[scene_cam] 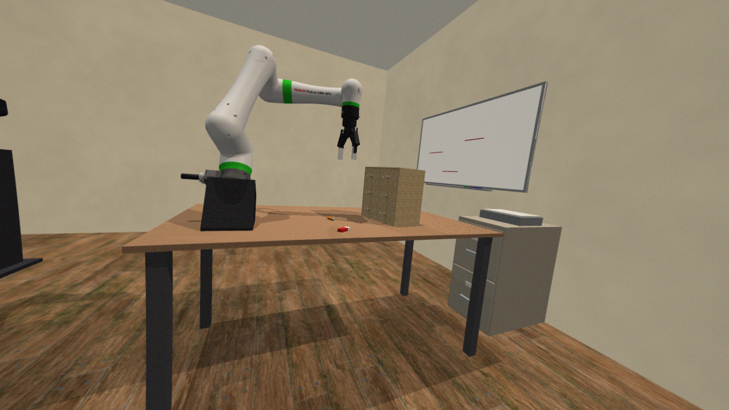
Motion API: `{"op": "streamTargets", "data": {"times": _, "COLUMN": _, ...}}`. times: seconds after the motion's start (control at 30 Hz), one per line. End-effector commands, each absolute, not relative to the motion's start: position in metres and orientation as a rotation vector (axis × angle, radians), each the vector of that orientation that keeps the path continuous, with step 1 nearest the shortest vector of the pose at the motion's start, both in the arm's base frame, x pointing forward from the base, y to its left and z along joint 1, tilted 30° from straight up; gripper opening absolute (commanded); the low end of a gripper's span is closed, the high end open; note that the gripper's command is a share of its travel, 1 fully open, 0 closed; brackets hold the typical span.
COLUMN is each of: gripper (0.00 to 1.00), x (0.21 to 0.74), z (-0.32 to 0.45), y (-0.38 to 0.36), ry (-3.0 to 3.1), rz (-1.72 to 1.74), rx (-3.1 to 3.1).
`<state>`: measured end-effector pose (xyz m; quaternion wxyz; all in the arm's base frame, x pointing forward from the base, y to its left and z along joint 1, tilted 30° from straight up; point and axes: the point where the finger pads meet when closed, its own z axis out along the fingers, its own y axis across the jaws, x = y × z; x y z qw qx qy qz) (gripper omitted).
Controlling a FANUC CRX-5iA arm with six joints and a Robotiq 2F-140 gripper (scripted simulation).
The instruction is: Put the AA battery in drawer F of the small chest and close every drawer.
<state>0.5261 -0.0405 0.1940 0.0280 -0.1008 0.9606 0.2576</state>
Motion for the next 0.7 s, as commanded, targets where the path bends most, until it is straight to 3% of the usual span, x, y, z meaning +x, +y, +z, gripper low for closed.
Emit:
{"op": "streamTargets", "data": {"times": 0.0, "gripper": 1.0, "x": 0.5231, "z": 0.2024, "y": -0.0266, "ry": 2.965, "rz": 0.793, "rx": -0.309}}
{"op": "streamTargets", "data": {"times": 0.67, "gripper": 1.0, "x": 0.5277, "z": 0.2009, "y": -0.0174, "ry": 2.899, "rz": 0.787, "rx": -0.275}}
